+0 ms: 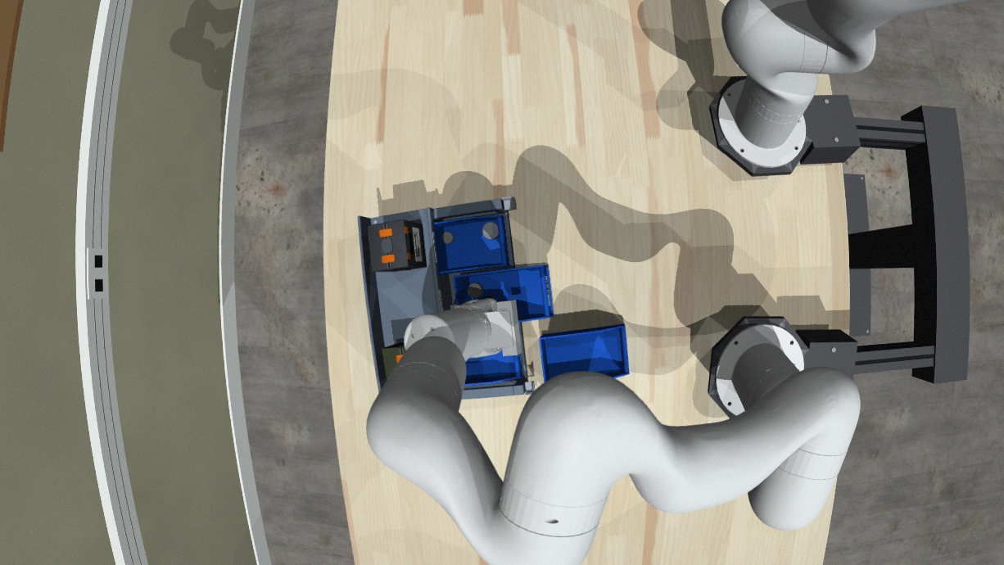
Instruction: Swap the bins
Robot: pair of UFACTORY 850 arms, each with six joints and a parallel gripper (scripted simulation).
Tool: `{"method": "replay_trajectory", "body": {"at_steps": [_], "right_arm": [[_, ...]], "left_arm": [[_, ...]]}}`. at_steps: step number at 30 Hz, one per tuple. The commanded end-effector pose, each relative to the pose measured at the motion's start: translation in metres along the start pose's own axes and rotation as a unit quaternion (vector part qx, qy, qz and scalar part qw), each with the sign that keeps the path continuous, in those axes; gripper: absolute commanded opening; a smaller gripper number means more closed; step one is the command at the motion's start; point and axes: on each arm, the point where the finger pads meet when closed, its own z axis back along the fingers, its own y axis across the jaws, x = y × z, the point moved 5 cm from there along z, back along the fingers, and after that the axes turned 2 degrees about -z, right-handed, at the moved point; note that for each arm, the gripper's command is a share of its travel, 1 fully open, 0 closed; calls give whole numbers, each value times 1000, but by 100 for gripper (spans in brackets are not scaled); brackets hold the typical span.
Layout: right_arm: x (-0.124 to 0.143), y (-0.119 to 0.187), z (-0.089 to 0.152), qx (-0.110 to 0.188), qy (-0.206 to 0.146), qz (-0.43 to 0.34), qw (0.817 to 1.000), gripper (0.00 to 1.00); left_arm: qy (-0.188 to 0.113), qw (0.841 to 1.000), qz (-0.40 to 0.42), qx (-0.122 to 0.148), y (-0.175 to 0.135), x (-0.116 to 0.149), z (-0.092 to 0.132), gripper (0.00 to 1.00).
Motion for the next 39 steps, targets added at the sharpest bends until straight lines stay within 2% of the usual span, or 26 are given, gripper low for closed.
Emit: {"method": "replay_trajectory", "body": {"at_steps": [1, 39], "right_arm": [[0, 0, 1, 0, 1, 0, 1000, 100], [0, 0, 1, 0, 1, 0, 1000, 100]], "left_arm": [[-2, 1000, 0, 0, 0, 1, 1, 0], [-5, 1000, 0, 0, 0, 5, 1, 0]]}}
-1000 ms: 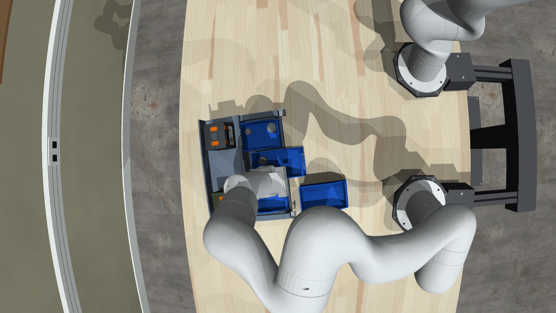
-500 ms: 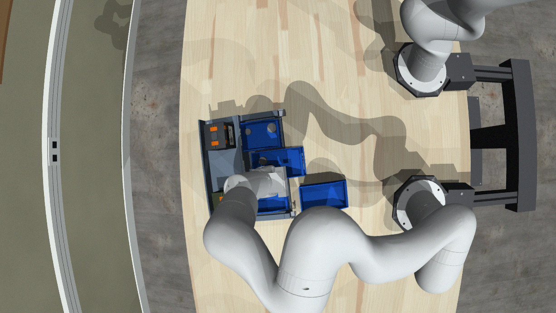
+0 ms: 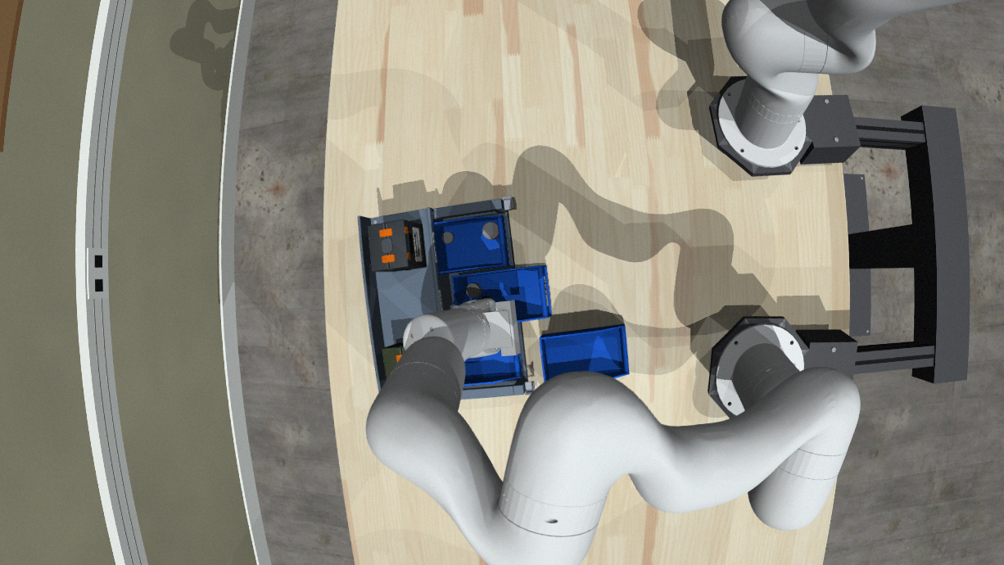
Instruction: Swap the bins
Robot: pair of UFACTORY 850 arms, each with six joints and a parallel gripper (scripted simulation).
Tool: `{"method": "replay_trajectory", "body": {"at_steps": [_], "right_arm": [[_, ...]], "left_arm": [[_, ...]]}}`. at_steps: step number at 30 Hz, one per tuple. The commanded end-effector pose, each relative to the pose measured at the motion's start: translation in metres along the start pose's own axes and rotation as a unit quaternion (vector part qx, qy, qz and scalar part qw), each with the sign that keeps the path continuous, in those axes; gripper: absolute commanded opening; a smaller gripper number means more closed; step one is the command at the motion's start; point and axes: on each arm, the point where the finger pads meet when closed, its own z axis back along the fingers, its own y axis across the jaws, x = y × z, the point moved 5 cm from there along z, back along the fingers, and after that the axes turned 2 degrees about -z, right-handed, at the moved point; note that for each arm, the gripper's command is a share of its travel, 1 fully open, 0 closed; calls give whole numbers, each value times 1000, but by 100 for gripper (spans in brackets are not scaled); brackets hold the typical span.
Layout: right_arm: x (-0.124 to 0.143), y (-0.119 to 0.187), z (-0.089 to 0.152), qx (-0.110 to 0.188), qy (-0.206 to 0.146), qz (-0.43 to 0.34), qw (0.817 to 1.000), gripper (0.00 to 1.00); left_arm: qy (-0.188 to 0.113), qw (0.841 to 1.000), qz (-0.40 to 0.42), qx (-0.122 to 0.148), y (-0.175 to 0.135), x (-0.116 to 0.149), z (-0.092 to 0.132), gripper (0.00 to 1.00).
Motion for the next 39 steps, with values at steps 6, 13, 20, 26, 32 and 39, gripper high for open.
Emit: {"method": "replay_trajectory", "body": {"at_steps": [6, 13, 20, 26, 32, 39], "right_arm": [[0, 0, 1, 0, 1, 0, 1000, 100], [0, 0, 1, 0, 1, 0, 1000, 100], [0, 0, 1, 0, 1, 0, 1000, 100], [0, 0, 1, 0, 1, 0, 1000, 100], [0, 0, 1, 0, 1, 0, 1000, 100], [0, 0, 1, 0, 1, 0, 1000, 100]], "left_arm": [[-5, 1000, 0, 0, 0, 5, 1, 0], [-8, 1000, 0, 0, 0, 8, 1, 0], [-11, 1000, 0, 0, 0, 11, 1, 0], [-13, 1000, 0, 0, 0, 13, 1, 0], [-14, 1000, 0, 0, 0, 15, 2, 0], [-15, 1000, 0, 0, 0, 15, 2, 0]]}}
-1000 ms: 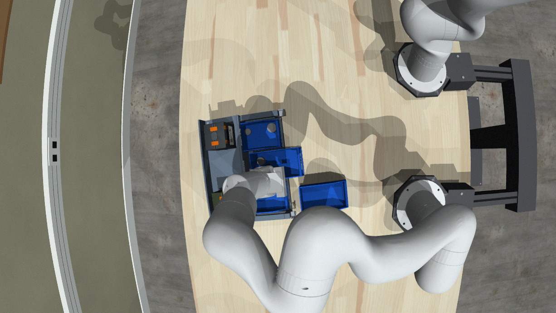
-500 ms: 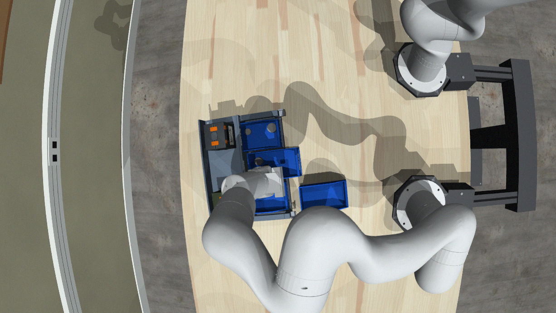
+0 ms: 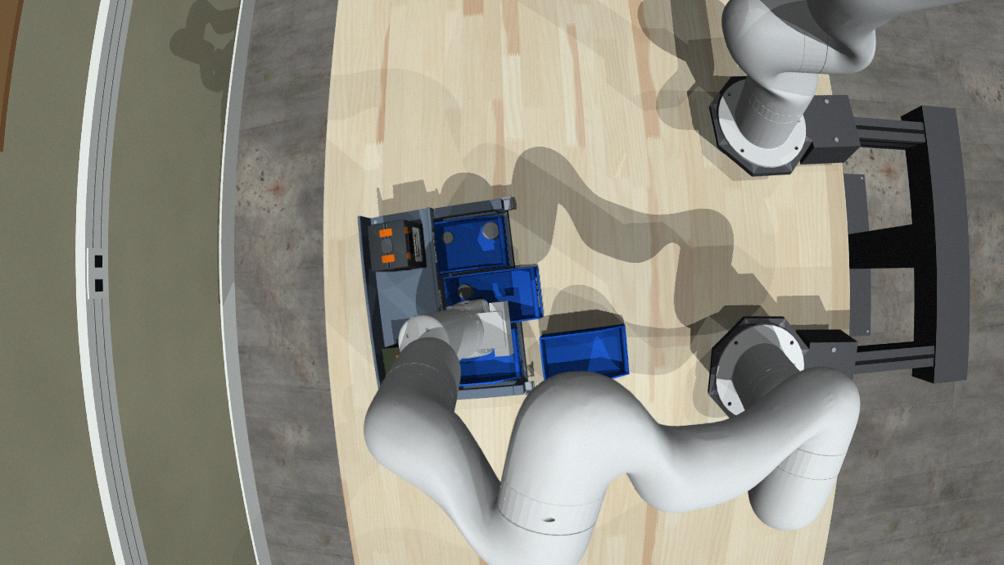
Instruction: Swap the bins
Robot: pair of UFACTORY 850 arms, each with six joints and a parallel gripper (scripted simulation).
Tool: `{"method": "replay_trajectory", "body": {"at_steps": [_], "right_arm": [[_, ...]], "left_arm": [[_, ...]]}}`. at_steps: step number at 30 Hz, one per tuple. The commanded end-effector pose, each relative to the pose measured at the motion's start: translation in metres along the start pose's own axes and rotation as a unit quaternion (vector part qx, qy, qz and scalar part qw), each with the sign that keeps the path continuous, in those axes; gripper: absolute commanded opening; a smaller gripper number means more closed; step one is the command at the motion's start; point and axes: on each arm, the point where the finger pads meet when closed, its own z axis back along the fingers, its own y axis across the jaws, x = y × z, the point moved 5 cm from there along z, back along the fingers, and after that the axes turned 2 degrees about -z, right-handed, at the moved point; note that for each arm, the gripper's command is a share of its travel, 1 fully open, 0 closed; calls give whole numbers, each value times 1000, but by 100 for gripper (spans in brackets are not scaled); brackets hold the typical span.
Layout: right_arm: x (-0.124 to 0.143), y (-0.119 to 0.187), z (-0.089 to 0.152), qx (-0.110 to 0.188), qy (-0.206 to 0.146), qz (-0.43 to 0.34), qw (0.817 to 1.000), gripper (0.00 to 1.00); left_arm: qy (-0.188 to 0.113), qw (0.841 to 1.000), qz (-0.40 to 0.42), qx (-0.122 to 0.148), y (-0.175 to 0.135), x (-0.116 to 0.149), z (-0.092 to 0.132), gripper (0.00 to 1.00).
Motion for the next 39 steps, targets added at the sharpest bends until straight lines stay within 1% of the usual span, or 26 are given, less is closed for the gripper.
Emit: {"method": "replay_trajectory", "body": {"at_steps": [1, 16, 28, 39], "right_arm": [[0, 0, 1, 0, 1, 0, 1000, 100], [0, 0, 1, 0, 1, 0, 1000, 100], [0, 0, 1, 0, 1, 0, 1000, 100], [0, 0, 1, 0, 1, 0, 1000, 100]], "left_arm": [[-1, 1000, 0, 0, 0, 1, 1, 0], [-1, 1000, 0, 0, 0, 1, 1, 0], [-16, 1000, 0, 0, 0, -1, -2, 0], [-17, 1000, 0, 0, 0, -1, -2, 0]]}}
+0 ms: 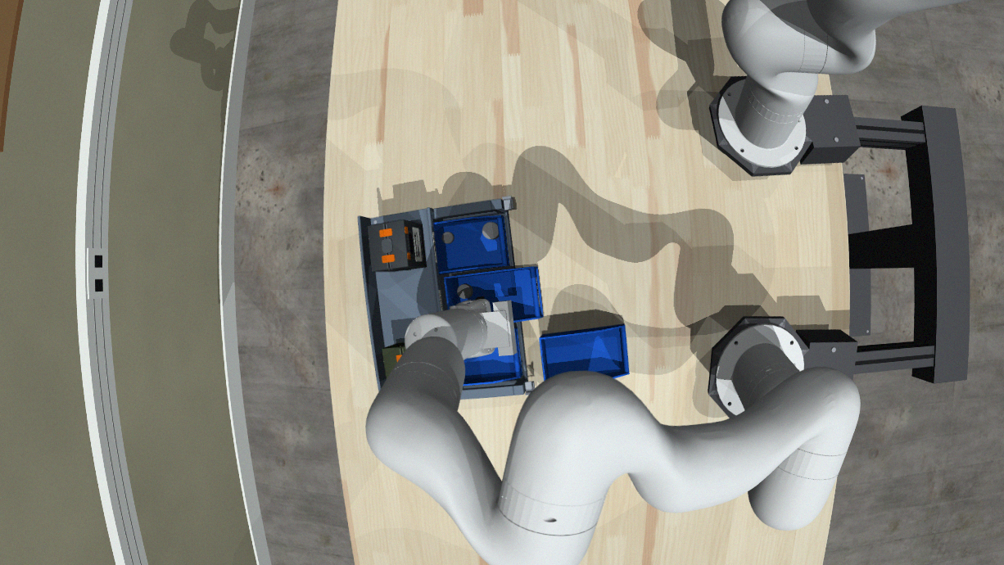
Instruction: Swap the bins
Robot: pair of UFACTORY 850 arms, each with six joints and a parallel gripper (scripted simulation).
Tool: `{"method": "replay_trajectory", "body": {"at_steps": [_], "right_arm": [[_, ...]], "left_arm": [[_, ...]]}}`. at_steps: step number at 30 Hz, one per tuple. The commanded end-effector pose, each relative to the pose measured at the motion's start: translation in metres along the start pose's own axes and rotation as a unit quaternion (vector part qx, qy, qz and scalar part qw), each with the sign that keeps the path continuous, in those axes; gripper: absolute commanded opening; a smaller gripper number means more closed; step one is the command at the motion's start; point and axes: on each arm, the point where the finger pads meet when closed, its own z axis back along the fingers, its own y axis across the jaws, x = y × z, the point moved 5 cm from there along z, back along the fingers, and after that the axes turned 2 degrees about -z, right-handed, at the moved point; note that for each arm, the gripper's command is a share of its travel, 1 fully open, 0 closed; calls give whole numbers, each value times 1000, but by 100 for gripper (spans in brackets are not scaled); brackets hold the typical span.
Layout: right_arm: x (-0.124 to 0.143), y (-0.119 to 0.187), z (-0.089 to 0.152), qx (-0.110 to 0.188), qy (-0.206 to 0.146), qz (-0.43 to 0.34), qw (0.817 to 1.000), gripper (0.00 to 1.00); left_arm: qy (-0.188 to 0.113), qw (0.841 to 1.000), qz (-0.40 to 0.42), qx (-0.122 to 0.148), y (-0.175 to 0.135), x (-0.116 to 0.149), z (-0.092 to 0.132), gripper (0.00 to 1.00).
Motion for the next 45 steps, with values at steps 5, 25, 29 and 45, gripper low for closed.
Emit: {"method": "replay_trajectory", "body": {"at_steps": [5, 25, 29, 45], "right_arm": [[0, 0, 1, 0, 1, 0, 1000, 100], [0, 0, 1, 0, 1, 0, 1000, 100], [0, 0, 1, 0, 1, 0, 1000, 100], [0, 0, 1, 0, 1, 0, 1000, 100]], "left_arm": [[-1, 1000, 0, 0, 0, 1, 1, 11], [-1, 1000, 0, 0, 0, 1, 1, 11], [-1, 1000, 0, 0, 0, 1, 1, 11], [-1, 1000, 0, 0, 0, 1, 2, 11]]}}
